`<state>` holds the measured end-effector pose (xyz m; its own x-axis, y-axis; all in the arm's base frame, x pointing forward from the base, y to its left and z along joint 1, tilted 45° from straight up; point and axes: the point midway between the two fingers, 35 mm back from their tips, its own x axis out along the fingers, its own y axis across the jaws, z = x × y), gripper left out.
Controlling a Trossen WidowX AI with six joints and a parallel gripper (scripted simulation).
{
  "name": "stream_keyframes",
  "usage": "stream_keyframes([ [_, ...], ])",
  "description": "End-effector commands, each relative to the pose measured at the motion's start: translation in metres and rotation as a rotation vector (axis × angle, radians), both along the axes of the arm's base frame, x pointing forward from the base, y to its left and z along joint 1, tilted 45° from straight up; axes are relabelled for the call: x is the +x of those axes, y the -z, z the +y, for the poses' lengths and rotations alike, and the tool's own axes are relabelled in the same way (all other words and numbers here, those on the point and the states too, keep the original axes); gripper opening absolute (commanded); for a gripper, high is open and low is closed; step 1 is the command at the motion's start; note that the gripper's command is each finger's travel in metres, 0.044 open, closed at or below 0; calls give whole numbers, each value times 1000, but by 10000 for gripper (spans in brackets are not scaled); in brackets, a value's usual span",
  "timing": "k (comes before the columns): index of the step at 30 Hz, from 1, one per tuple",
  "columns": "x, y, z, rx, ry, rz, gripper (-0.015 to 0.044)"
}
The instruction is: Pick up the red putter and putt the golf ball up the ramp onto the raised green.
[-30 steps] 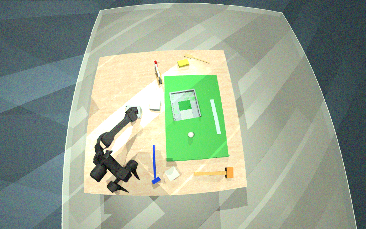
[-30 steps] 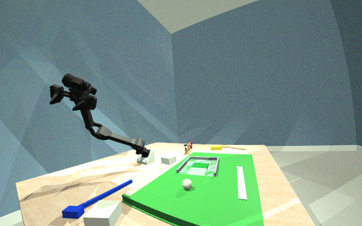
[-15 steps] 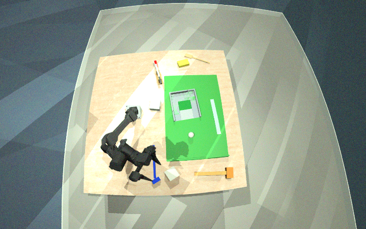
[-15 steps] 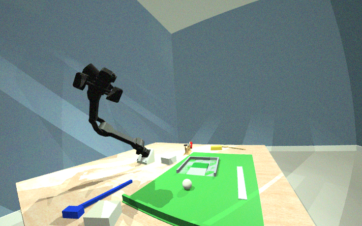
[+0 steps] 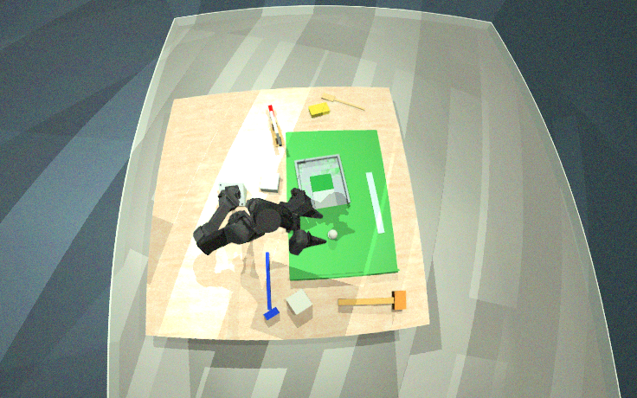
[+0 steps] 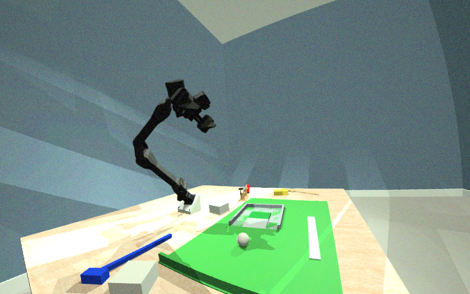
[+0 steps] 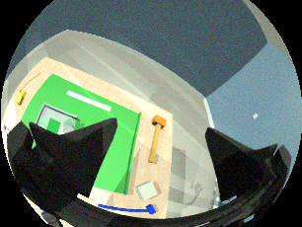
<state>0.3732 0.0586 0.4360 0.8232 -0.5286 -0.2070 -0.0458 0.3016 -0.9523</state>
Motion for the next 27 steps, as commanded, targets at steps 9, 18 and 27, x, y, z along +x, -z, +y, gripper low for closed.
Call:
stream_keyframes([
  [9, 43, 133, 83, -51, -177, 343, 440],
  [18, 34, 275, 149, -134, -320, 736, 440],
  [27, -25, 415, 182, -229, -380, 1167, 440],
])
